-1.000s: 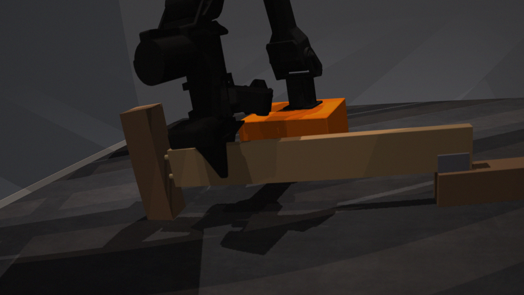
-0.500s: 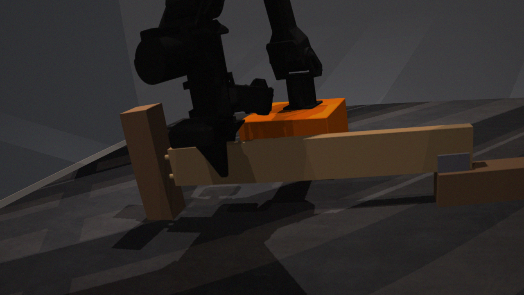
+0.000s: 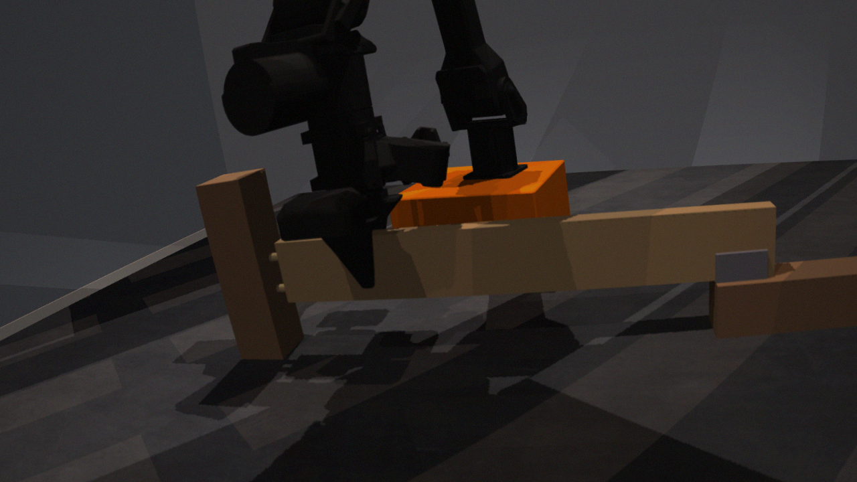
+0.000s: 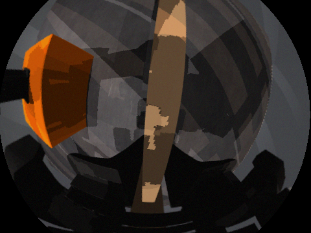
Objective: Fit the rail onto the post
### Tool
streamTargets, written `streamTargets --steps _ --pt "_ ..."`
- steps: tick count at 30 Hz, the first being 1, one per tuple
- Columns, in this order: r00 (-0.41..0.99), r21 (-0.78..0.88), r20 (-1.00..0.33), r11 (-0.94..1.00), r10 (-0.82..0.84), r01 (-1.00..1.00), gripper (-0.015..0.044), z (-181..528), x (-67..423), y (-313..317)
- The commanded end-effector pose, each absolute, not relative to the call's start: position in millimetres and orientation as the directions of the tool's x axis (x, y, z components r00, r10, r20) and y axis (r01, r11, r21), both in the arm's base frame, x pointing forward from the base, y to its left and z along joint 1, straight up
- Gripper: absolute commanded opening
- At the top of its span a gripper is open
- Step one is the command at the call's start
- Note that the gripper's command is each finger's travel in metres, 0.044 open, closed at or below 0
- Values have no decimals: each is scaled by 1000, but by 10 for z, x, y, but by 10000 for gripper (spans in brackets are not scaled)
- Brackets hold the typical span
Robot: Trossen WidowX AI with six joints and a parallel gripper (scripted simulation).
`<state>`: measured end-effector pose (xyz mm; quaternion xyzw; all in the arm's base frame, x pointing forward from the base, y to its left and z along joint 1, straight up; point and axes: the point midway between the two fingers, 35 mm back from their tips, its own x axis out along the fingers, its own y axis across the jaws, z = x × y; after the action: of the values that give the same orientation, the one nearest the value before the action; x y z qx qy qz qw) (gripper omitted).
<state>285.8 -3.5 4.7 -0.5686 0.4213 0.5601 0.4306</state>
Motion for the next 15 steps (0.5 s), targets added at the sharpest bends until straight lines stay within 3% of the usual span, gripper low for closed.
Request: streamTargets --steps 1,15 --pt "21 -21 -1000 -272 6 -962 0 54 2861 -26" --pt "21 -21 -1000 -272 6 -962 0 41 2864 -40"
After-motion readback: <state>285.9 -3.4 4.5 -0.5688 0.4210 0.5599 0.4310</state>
